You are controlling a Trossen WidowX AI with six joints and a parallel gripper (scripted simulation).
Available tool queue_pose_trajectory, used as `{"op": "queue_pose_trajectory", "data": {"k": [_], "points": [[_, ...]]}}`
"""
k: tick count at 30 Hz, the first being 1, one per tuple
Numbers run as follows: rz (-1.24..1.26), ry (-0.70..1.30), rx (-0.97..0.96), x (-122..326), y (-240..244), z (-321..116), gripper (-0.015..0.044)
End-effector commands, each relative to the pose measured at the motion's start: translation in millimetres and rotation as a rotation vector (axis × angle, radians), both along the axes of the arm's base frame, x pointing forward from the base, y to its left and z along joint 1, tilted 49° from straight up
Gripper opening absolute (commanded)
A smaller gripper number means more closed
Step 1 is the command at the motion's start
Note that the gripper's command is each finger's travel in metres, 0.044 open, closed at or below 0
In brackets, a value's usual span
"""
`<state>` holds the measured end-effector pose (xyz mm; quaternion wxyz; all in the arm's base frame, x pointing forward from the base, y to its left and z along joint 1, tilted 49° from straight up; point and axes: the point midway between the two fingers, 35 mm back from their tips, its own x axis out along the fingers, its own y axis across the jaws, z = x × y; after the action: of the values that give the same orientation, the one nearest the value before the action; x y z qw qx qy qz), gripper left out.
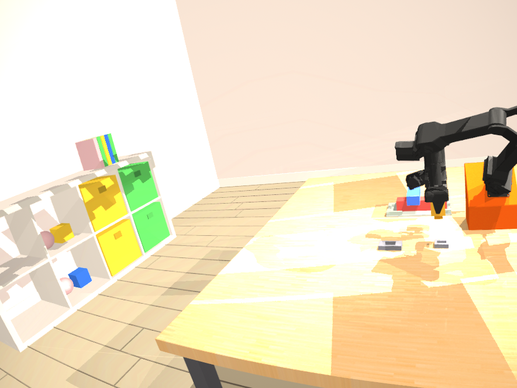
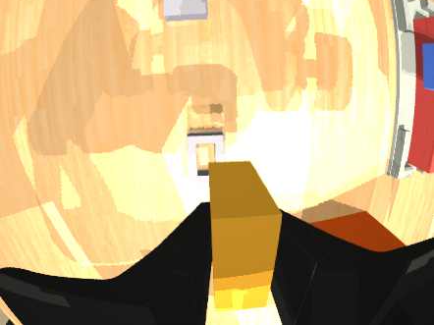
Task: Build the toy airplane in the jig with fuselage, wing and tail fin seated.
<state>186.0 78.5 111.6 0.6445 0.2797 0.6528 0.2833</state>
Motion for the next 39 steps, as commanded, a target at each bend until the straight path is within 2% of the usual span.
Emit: {"op": "queue_pose_trajectory", "data": {"k": [1, 16, 39], "points": [[0.001, 0.002, 0.001, 0.2, -7.4, 6.7, 0.0000], [-0.012, 0.013, 0.032, -6.4, -31.9, 35.3, 0.0000], [-0.009, 0.014, 0.005, 19.0, -72.3, -11.8, 0.0000]]}}
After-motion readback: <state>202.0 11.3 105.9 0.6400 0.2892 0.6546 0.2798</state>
